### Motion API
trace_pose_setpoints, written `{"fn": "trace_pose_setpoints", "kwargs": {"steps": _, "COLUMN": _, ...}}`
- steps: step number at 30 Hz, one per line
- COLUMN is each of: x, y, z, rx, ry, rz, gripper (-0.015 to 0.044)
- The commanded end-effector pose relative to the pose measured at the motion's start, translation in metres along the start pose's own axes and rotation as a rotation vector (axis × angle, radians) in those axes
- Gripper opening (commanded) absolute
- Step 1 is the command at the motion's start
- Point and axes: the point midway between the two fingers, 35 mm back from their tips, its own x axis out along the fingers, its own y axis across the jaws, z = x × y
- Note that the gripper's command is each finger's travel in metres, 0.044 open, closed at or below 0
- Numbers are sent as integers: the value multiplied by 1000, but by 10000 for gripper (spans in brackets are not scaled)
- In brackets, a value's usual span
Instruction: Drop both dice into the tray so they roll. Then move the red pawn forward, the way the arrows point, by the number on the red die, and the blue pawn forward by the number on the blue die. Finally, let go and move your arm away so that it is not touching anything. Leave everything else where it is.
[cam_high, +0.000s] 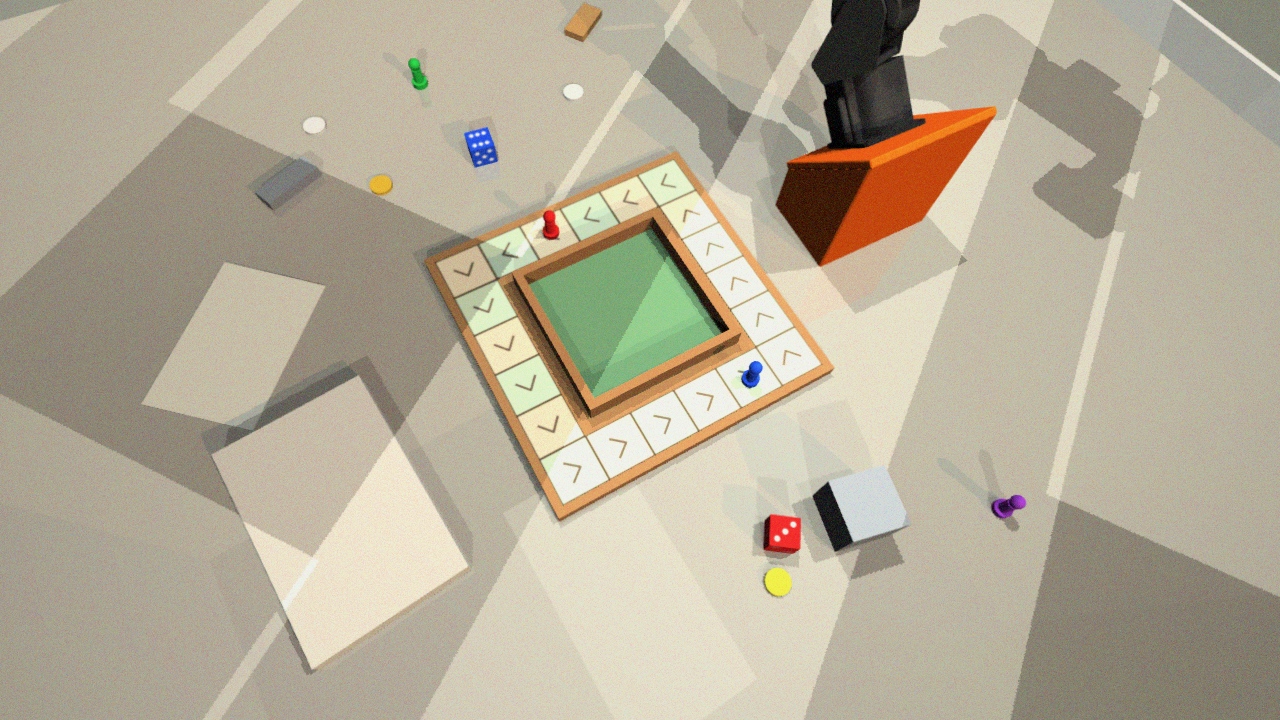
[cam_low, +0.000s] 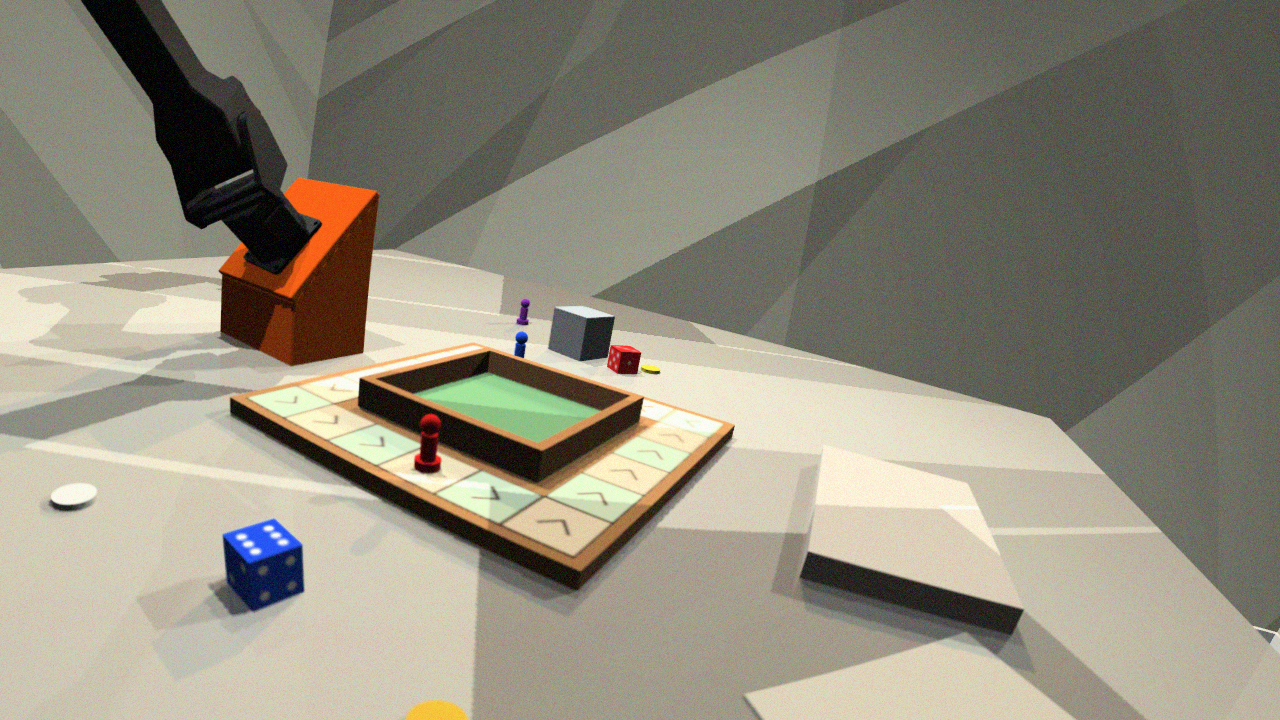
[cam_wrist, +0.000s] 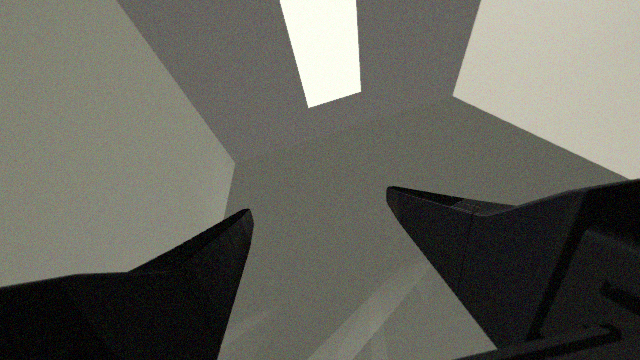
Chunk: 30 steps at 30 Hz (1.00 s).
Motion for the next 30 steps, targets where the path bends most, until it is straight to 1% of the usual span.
{"fn": "trace_pose_setpoints", "kwargs": {"steps": 1, "x": 1, "y": 0, "z": -1, "rx": -1, "ry": 2, "rz": -1, "gripper": 374}}
{"fn": "trace_pose_setpoints", "kwargs": {"steps": 5, "x": 13, "y": -12, "z": -21, "rx": -14, "ry": 39, "rz": -29, "gripper": 275}}
{"fn": "trace_pose_setpoints", "kwargs": {"steps": 13, "x": 48, "y": -57, "z": -89, "rx": -28, "ry": 167, "rz": -136, "gripper": 275}}
{"fn": "trace_pose_setpoints", "kwargs": {"steps": 20, "x": 75, "y": -130, "z": -173, "rx": 3, "ry": 329, "rz": -312, "gripper": 275}}
{"fn": "trace_pose_setpoints", "kwargs": {"steps": 30, "x": 77, "y": -225, "z": -263, "rx": 44, "ry": 519, "rz": -519, "gripper": 275}}
